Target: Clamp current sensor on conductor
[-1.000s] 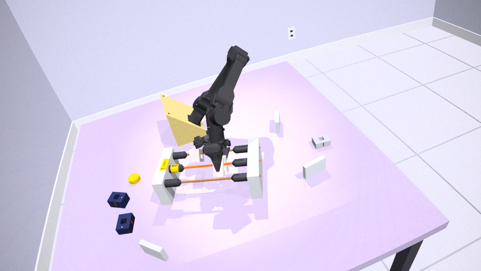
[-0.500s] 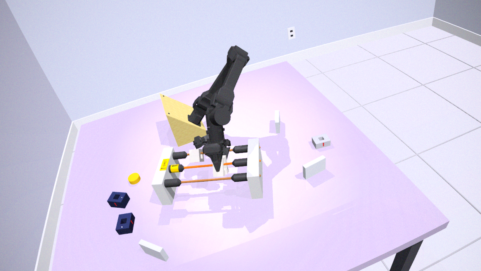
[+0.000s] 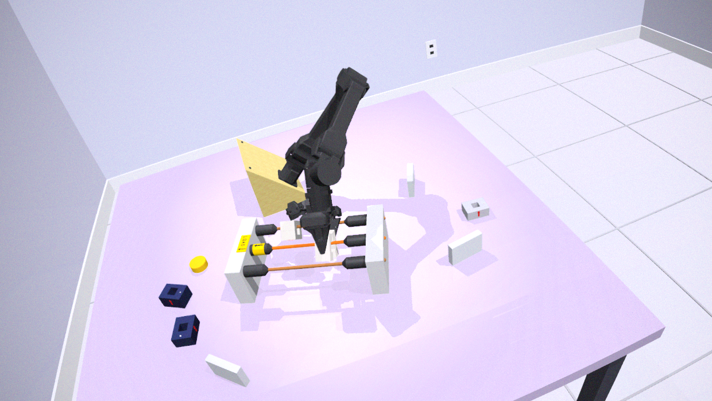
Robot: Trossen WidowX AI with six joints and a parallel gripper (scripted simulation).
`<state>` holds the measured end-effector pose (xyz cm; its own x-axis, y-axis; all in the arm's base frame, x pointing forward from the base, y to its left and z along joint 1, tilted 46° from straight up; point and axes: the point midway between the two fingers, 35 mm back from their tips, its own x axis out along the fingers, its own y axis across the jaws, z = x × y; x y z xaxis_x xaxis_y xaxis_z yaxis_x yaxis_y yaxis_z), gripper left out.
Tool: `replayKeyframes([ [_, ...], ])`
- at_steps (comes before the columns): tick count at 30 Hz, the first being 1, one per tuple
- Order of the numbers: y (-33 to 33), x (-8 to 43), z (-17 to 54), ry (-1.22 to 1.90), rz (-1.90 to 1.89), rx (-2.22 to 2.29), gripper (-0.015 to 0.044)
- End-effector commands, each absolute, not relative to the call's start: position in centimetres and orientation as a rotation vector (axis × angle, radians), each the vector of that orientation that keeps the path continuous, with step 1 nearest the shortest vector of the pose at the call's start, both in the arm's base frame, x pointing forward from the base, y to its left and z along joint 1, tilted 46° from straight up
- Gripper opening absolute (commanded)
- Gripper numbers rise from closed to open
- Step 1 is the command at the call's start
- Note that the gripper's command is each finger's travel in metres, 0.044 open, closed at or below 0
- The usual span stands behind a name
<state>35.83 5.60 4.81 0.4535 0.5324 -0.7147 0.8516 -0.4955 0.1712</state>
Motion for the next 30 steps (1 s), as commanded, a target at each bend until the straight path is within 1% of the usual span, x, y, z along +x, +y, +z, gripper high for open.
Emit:
replayKeyframes([
  [1,6.2,36.5,3.8,1.145,-0.799,2.159,0.044],
  [15,6.2,36.5,3.8,1.145,-0.799,2.159,0.044],
  [16,5.6,35.8,4.8,1.154,-0.815,2.19,0.0433],
  [30,5.6,35.8,4.8,1.154,-0.815,2.19,0.034],
])
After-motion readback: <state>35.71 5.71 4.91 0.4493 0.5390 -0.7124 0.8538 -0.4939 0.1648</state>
